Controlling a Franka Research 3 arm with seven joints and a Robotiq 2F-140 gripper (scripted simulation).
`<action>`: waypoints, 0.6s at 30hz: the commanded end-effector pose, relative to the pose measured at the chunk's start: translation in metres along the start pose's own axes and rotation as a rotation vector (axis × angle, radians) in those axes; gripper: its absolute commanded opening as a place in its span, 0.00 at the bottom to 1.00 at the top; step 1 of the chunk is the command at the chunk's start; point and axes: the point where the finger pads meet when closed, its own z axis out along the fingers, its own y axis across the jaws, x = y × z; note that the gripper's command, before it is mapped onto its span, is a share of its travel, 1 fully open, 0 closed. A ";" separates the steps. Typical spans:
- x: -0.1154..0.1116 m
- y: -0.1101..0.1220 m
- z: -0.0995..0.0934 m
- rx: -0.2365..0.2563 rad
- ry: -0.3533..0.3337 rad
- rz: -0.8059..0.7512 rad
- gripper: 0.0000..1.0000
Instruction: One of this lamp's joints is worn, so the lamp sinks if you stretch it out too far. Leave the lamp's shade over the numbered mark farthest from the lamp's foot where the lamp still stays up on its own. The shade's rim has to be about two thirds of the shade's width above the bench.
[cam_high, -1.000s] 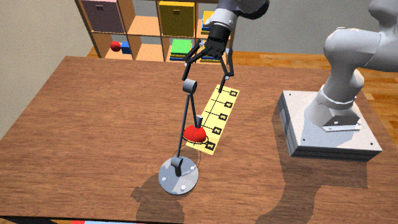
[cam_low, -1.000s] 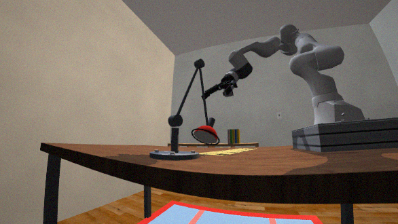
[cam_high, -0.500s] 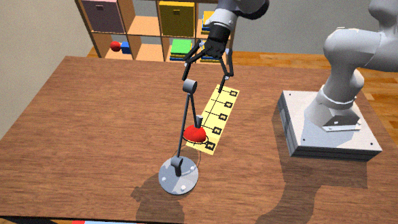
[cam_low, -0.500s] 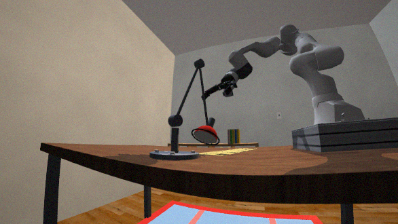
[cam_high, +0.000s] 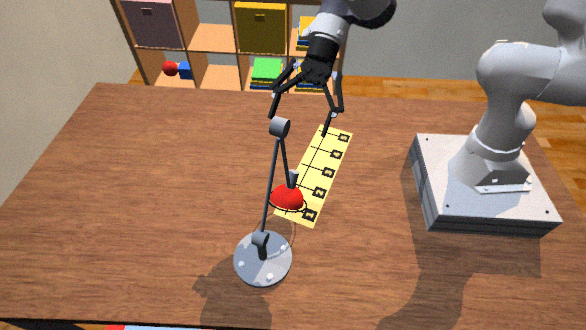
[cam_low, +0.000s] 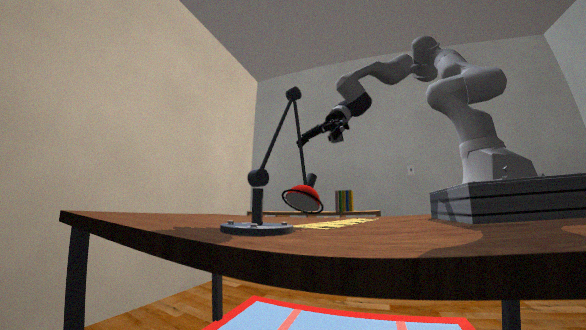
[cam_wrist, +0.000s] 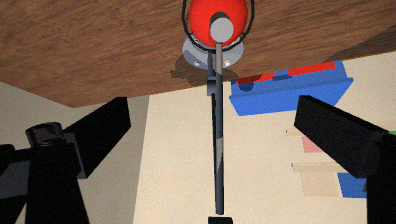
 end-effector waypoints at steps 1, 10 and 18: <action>0.000 0.000 0.000 0.000 0.000 0.000 1.00; -0.001 0.002 0.011 -0.002 -0.001 0.001 1.00; -0.002 0.005 0.033 -0.005 -0.001 0.003 1.00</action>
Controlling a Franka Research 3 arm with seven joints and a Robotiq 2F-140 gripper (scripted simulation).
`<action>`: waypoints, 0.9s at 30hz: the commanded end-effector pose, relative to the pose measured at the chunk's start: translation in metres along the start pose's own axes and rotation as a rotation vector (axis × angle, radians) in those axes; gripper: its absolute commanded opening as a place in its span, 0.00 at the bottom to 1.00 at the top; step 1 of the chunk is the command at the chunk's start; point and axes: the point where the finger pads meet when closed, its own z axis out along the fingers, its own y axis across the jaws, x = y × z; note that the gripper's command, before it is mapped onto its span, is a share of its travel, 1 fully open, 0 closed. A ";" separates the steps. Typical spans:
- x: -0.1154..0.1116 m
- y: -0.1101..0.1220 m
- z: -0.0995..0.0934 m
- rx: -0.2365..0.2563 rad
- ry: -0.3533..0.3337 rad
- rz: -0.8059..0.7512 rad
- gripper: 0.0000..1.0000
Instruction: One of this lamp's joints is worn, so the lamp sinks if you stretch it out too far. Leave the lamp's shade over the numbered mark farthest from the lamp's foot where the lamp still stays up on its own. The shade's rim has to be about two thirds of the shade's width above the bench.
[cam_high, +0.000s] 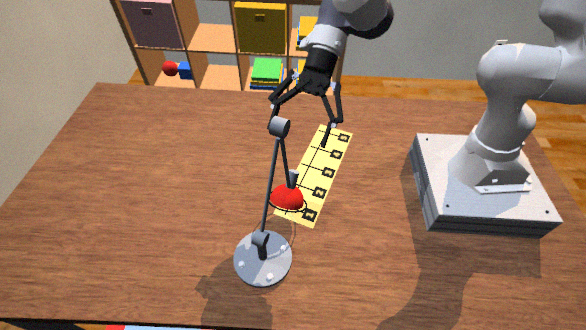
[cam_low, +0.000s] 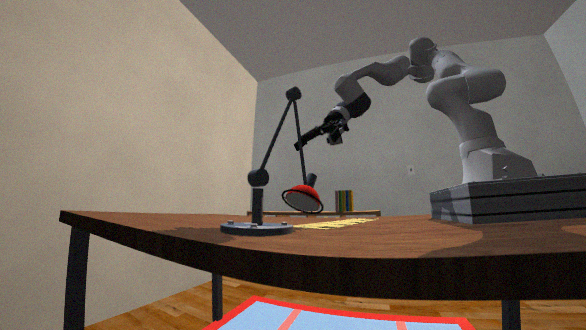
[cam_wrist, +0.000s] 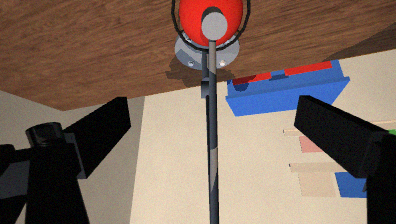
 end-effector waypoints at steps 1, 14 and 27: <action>0.000 -0.004 0.008 0.014 -0.001 -0.002 1.00; -0.003 0.004 0.037 -0.001 -0.002 0.002 1.00; -0.005 0.013 0.066 -0.018 -0.003 0.006 1.00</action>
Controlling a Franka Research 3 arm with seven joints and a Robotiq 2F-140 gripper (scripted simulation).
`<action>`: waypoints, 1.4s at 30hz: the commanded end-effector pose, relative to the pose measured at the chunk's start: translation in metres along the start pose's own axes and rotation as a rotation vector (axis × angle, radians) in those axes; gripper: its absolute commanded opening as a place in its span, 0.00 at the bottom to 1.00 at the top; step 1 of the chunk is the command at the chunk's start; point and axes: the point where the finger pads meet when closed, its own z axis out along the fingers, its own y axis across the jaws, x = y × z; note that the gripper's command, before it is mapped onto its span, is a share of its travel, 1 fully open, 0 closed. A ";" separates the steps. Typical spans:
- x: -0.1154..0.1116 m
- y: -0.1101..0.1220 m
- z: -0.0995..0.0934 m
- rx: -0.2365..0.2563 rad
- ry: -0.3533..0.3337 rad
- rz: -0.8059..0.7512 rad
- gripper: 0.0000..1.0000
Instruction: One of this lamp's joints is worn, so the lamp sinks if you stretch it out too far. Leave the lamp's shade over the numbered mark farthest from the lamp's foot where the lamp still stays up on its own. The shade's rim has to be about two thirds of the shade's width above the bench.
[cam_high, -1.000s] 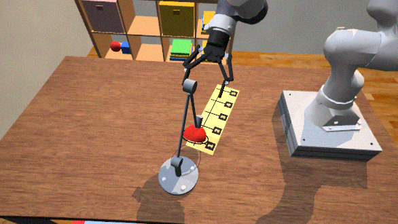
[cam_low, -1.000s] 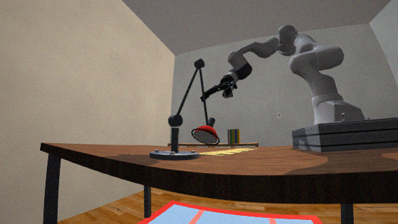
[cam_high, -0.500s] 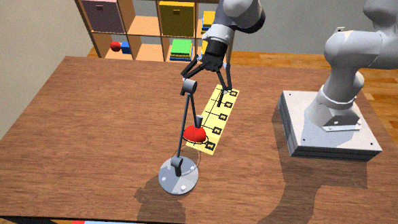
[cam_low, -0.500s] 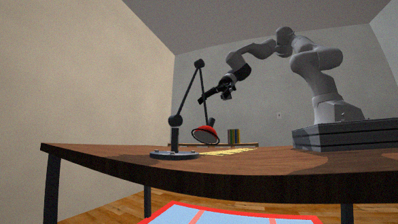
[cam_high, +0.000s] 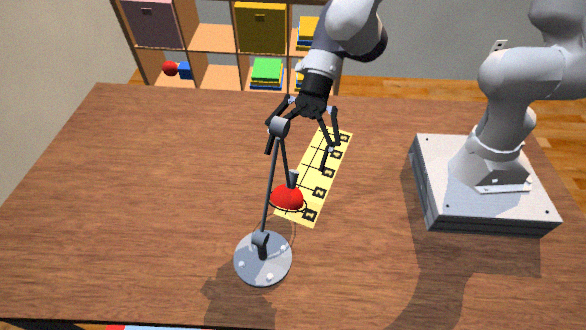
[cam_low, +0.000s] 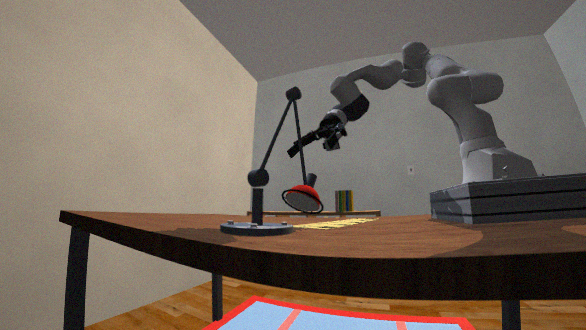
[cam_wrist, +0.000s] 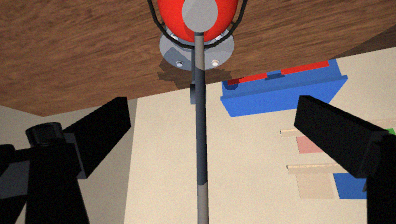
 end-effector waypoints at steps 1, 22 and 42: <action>-0.001 -0.002 0.008 0.009 0.000 -0.001 1.00; -0.001 -0.005 0.034 0.017 -0.001 0.000 1.00; -0.001 -0.006 0.036 0.017 -0.003 0.004 0.10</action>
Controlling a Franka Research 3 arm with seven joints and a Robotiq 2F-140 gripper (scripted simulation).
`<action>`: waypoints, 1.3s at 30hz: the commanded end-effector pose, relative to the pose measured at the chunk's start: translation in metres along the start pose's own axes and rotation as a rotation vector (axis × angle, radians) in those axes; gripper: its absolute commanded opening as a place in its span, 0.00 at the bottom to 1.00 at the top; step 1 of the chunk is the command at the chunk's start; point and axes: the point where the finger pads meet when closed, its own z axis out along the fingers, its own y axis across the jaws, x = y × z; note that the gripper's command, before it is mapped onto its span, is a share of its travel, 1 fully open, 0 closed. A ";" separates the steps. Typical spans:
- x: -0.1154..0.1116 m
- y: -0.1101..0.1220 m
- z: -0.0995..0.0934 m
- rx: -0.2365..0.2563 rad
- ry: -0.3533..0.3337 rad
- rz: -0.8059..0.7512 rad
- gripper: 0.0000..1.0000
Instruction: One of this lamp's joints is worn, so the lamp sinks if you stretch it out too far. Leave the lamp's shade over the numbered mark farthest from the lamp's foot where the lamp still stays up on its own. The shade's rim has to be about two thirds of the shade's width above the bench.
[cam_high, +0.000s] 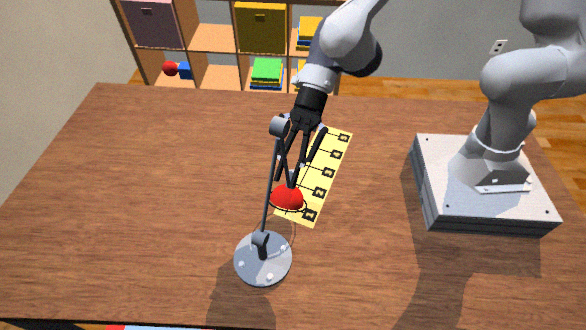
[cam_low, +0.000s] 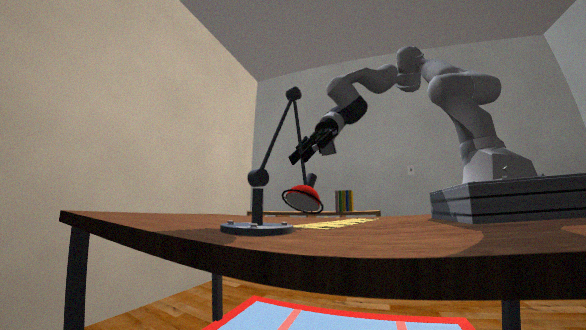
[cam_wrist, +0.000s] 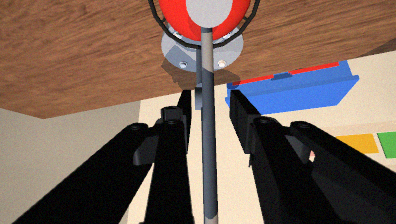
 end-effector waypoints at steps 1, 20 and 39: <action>-0.001 0.001 0.000 -0.003 -0.001 -0.001 0.10; 0.000 0.000 0.000 0.000 0.000 0.000 0.10; 0.028 -0.003 -0.027 0.008 0.001 -0.007 0.10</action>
